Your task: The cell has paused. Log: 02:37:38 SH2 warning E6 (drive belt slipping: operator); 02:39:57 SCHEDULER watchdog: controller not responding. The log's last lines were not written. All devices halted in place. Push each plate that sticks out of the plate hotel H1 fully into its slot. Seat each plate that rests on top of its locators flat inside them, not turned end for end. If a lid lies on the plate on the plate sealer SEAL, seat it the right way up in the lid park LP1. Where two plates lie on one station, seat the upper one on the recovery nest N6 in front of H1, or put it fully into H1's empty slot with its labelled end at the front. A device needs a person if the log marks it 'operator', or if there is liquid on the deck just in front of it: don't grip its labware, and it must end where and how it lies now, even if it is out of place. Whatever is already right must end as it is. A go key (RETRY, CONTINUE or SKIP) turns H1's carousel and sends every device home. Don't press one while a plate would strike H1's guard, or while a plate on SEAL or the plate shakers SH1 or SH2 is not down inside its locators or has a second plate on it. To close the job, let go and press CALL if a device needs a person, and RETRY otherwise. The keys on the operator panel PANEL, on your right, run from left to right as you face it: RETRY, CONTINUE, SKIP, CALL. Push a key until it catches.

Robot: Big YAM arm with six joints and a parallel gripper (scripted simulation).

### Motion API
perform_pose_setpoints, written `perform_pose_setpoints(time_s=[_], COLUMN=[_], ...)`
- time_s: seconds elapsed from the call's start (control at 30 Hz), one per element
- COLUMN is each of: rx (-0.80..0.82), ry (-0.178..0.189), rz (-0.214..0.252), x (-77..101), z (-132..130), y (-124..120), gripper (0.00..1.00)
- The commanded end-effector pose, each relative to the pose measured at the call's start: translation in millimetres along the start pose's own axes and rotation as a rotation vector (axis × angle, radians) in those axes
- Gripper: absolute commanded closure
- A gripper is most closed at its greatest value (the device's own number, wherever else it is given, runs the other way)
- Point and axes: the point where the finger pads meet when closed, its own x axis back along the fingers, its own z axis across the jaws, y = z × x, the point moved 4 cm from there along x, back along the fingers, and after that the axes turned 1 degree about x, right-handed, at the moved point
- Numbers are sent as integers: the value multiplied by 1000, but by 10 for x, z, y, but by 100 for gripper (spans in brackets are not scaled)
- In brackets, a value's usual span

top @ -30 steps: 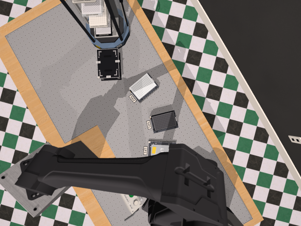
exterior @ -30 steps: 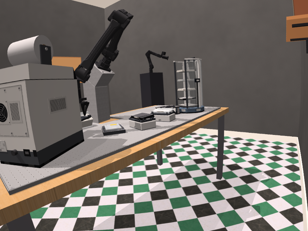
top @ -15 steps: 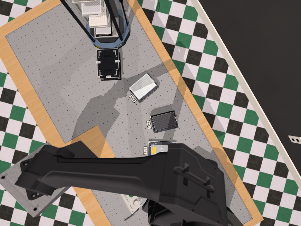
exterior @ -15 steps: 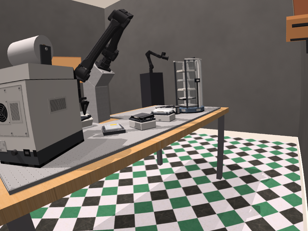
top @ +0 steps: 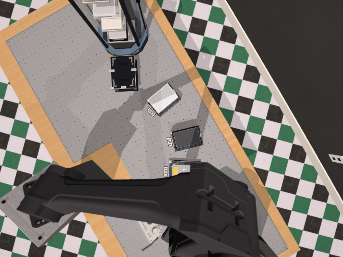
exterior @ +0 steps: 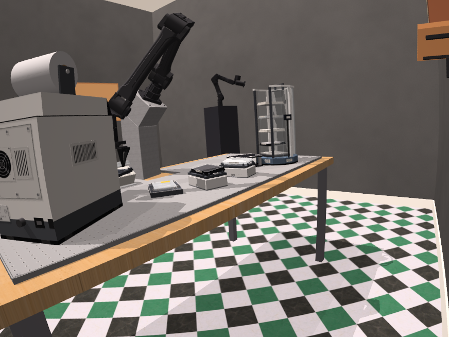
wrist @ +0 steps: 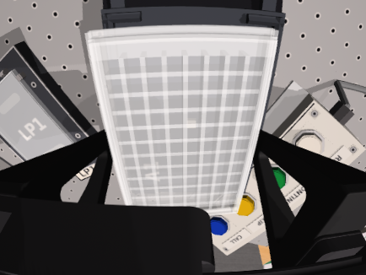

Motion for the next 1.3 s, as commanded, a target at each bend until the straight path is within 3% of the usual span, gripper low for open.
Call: perform_pose_setpoints(time_s=[0.0,1.27], rx=[-9,-5], ry=[-4,-3], rz=[-13,-18], x=[132,154], z=[-65,-53], y=[29,60], gripper=[16,16])
